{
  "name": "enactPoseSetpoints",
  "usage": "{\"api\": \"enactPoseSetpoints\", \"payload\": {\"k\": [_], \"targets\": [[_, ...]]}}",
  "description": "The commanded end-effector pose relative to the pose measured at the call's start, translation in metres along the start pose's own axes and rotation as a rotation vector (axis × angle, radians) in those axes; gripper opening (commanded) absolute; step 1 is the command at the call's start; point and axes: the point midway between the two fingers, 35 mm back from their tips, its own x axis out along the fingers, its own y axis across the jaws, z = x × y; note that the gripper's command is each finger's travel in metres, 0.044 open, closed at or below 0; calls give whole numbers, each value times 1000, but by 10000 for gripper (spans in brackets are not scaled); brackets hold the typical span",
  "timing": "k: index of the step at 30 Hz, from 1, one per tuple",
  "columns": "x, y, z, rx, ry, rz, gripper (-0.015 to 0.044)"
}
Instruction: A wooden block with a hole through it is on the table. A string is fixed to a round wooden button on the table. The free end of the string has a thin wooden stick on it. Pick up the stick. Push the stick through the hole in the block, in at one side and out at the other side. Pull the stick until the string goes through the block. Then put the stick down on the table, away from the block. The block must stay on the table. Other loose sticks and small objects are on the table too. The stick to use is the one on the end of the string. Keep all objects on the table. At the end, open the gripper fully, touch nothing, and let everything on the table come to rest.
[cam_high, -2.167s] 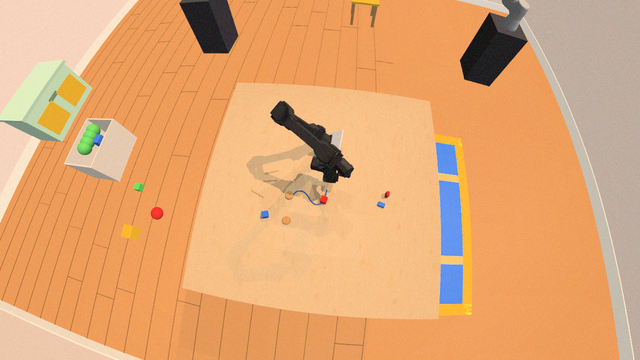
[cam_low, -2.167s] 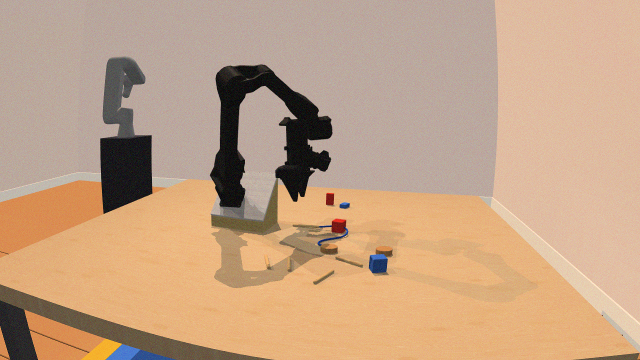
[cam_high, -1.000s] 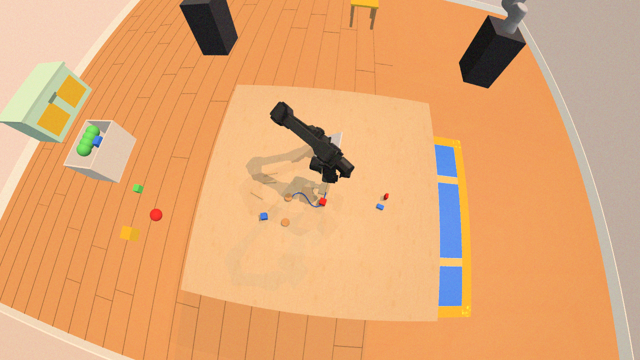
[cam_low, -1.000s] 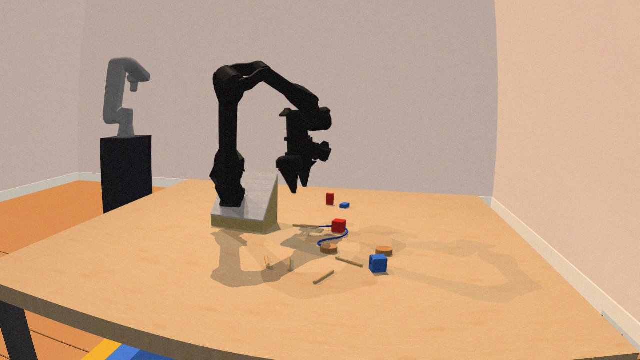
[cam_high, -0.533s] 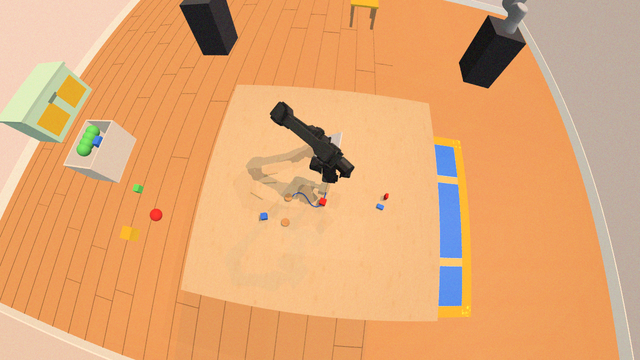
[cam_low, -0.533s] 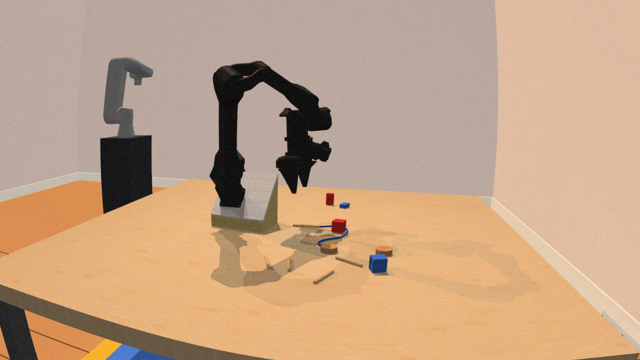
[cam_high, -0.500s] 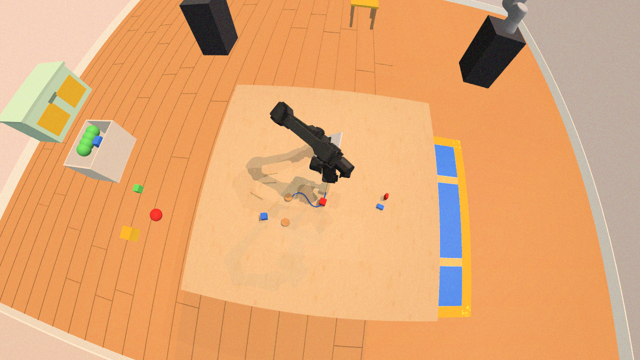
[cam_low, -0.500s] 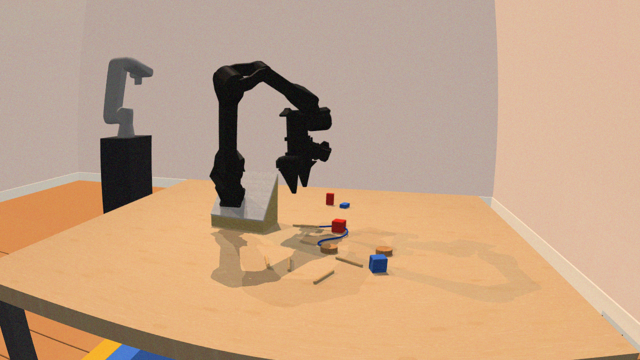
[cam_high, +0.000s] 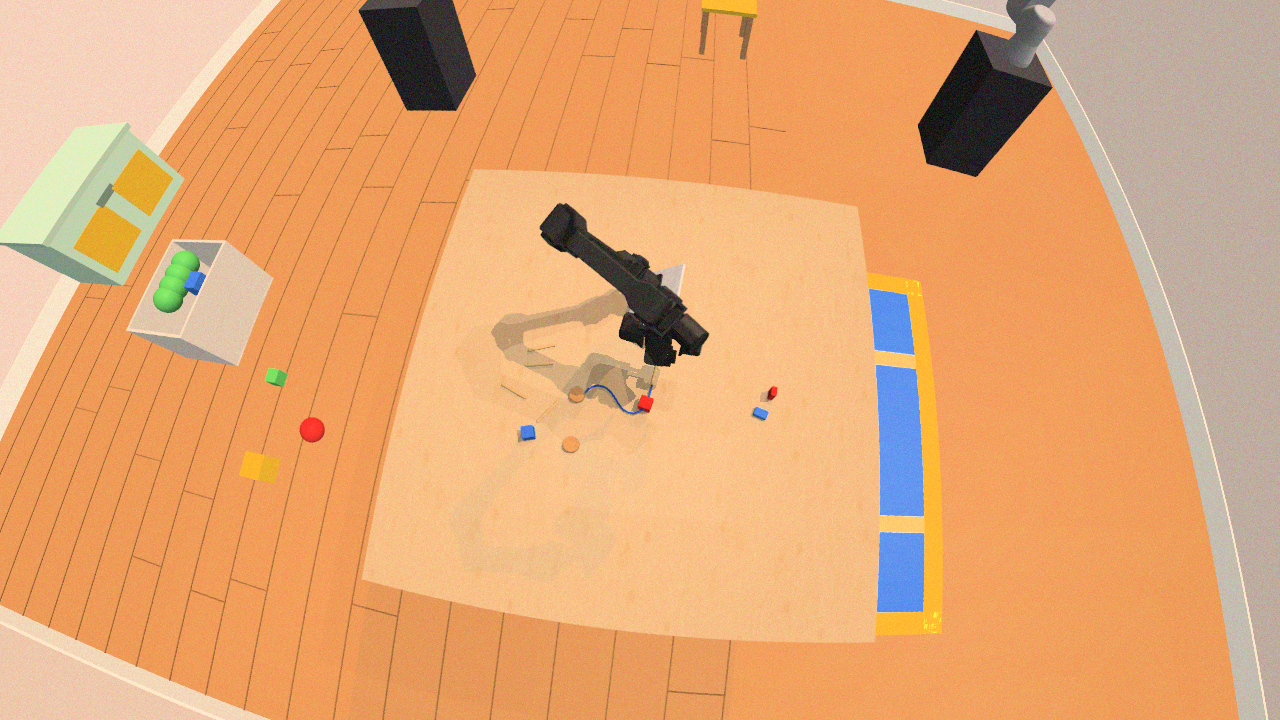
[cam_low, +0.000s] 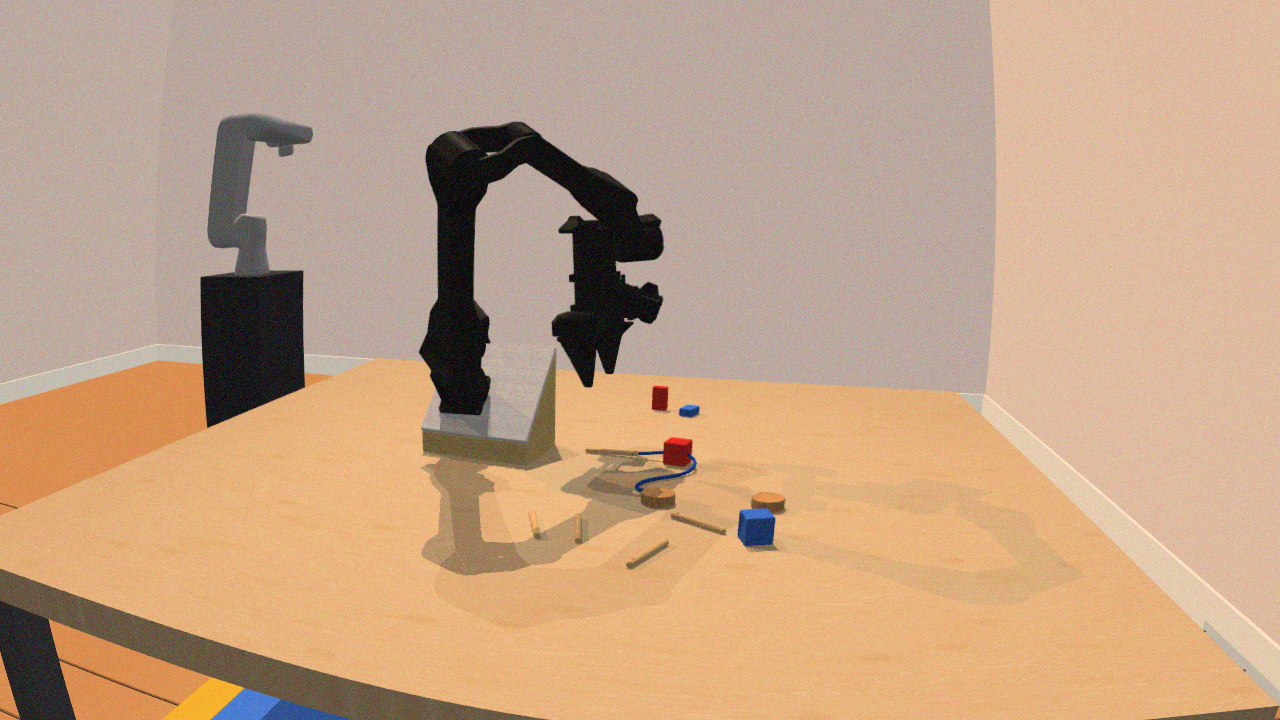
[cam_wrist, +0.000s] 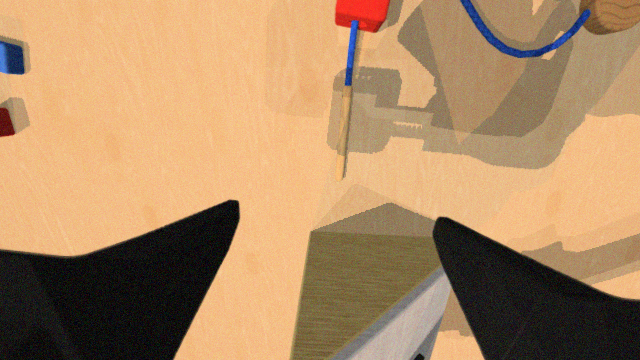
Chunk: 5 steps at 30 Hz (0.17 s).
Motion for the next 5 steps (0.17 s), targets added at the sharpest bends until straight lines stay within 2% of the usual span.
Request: {"api": "enactPoseSetpoints", "payload": {"k": [1,5], "targets": [[0,0,0,0,0,0,440],[0,0,0,0,0,0,440]]}}
